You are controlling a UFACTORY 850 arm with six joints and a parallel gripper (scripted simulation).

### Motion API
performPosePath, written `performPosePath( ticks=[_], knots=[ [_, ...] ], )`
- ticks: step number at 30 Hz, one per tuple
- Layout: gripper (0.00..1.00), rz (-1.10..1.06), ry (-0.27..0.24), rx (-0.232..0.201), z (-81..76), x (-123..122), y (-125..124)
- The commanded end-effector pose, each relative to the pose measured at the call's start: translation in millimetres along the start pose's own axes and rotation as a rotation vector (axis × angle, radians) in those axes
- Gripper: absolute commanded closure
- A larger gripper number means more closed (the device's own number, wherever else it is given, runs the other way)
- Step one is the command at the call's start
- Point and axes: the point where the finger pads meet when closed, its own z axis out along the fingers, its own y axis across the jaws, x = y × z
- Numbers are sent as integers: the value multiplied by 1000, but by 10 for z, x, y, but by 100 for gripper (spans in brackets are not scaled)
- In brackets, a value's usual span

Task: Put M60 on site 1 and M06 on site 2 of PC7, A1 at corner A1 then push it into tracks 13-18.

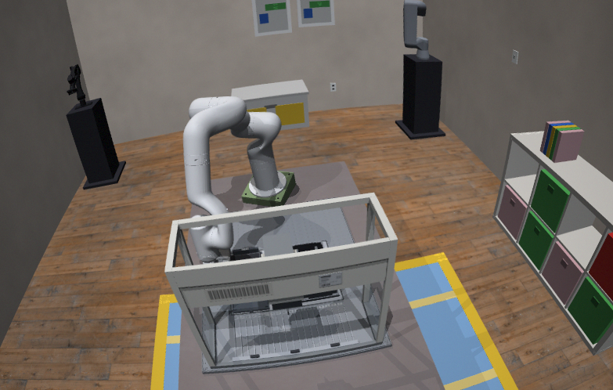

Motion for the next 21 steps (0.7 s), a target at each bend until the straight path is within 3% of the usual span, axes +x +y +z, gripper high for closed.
performPosePath(
  ticks=[1, 10, 21],
  knots=[
    [0, 0, -1, -2, -8, -33, 8],
    [0, 0, 0, -2, -8, -38, 8],
    [0, 0, 0, -2, -158, -38, 8]
  ],
)
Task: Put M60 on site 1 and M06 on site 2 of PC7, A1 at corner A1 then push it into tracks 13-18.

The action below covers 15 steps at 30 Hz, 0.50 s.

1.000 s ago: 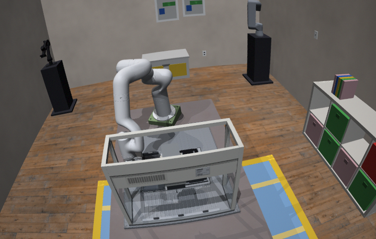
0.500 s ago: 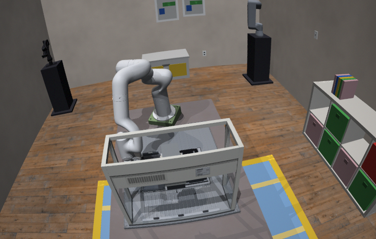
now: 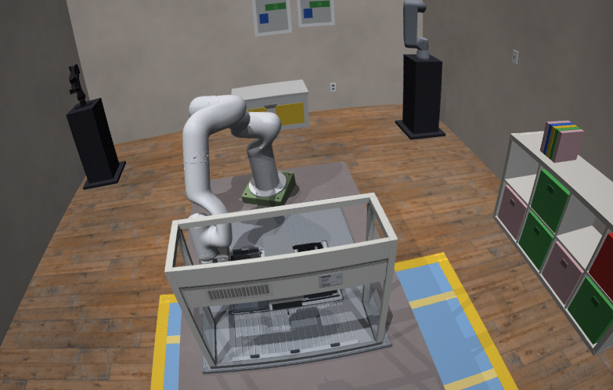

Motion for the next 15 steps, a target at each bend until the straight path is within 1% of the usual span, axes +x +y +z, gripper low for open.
performPosePath(
  ticks=[1, 9, 11, 15],
  knots=[
    [0, 0, -1, -2, -98, -4, 8],
    [0, 0, -1, -2, -231, -4, 8],
    [0, 0, -1, -2, -231, -4, 8],
    [0, 0, -1, -2, -298, -4, 8]
  ],
)
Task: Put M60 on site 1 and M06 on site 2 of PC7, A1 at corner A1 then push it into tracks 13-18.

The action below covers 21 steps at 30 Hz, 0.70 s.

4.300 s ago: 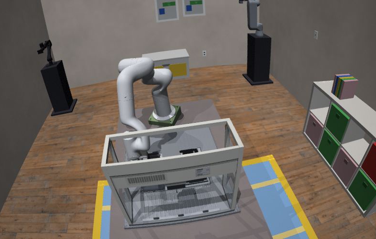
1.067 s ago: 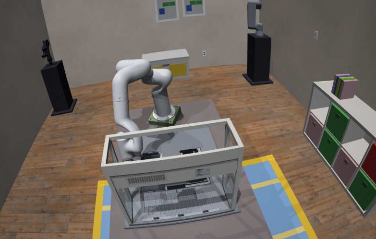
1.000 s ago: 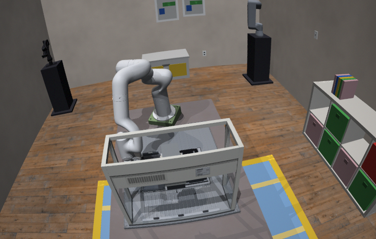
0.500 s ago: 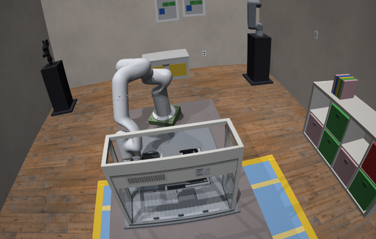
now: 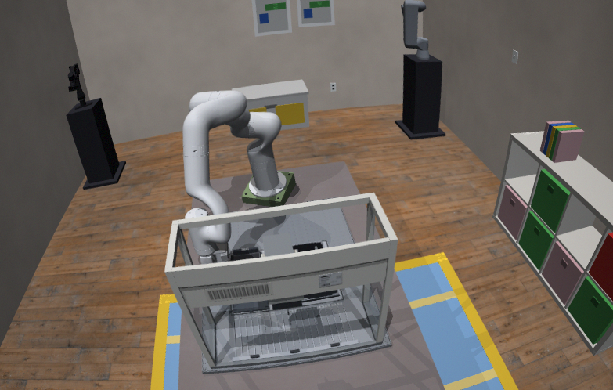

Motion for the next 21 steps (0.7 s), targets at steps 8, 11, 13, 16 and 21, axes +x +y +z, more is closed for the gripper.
performPosePath(
  ticks=[8, 11, 13, 16, 21],
  knots=[
    [0, 0, -1, -2, -213, -3, 8],
    [0, 0, -1, -2, -263, -3, 8],
    [0, 0, -1, -2, -263, -3, 8],
    [0, 0, -1, -2, -313, -3, 8],
    [0, 0, -1, -2, -396, -3, 8]
  ],
)
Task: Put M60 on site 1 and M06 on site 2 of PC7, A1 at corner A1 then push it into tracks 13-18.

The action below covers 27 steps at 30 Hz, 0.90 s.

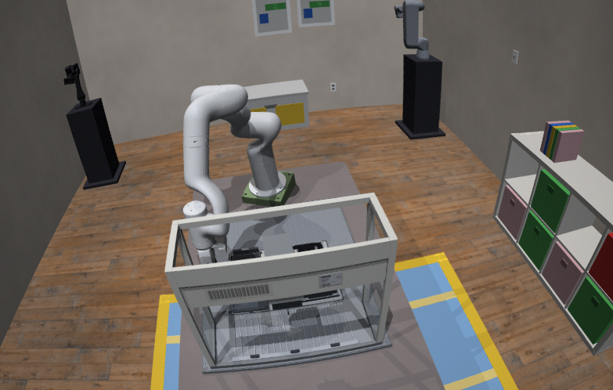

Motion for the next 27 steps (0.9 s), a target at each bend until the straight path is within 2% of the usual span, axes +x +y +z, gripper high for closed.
performPosePath(
  ticks=[1, 27],
  knots=[
    [0, 0, -1, -2, -105, -3, 8],
    [0, 0, -1, -2, -472, -3, 7]
  ],
)
